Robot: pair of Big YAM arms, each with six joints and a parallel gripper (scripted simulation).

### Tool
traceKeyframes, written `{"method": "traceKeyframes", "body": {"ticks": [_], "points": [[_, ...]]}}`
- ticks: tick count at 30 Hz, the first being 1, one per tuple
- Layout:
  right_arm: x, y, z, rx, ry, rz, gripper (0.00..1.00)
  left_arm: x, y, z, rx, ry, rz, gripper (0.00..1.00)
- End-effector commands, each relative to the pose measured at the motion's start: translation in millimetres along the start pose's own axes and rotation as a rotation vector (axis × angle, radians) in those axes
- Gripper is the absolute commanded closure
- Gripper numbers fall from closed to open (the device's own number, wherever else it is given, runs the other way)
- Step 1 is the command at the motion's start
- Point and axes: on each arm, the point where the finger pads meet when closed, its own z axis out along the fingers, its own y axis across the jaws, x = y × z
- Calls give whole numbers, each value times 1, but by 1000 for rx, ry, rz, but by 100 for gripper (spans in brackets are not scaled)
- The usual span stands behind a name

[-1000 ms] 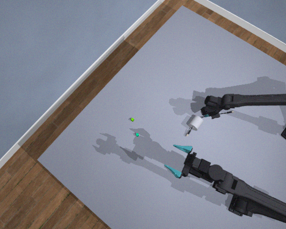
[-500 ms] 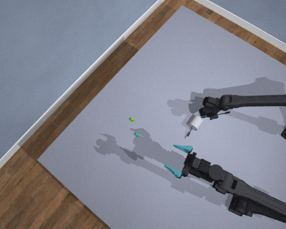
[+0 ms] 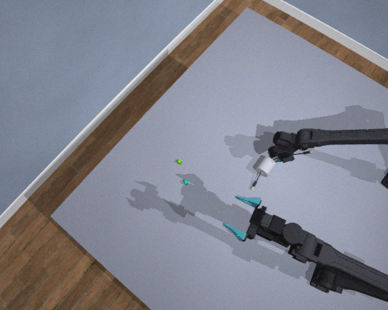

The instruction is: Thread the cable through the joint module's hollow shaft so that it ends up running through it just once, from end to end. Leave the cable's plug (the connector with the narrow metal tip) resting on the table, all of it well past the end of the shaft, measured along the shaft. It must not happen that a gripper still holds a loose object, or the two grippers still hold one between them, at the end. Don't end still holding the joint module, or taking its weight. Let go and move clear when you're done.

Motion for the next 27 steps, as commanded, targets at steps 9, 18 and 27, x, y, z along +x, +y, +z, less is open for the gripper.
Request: {"method": "traceKeyframes", "body": {"ticks": [9, 18, 27], "points": [[-35, -20, -31, 40, -69, 4, 68, -13, 1, 2, -1, -16, 11, 4], [-34, -24, -46, 46, -77, -2, 68, -13, 1, 2, -1, -16, 11, 4], [-33, -23, -75, 47, -79, -3, 68, -13, 1, 2, -1, -16, 11, 4]]}}
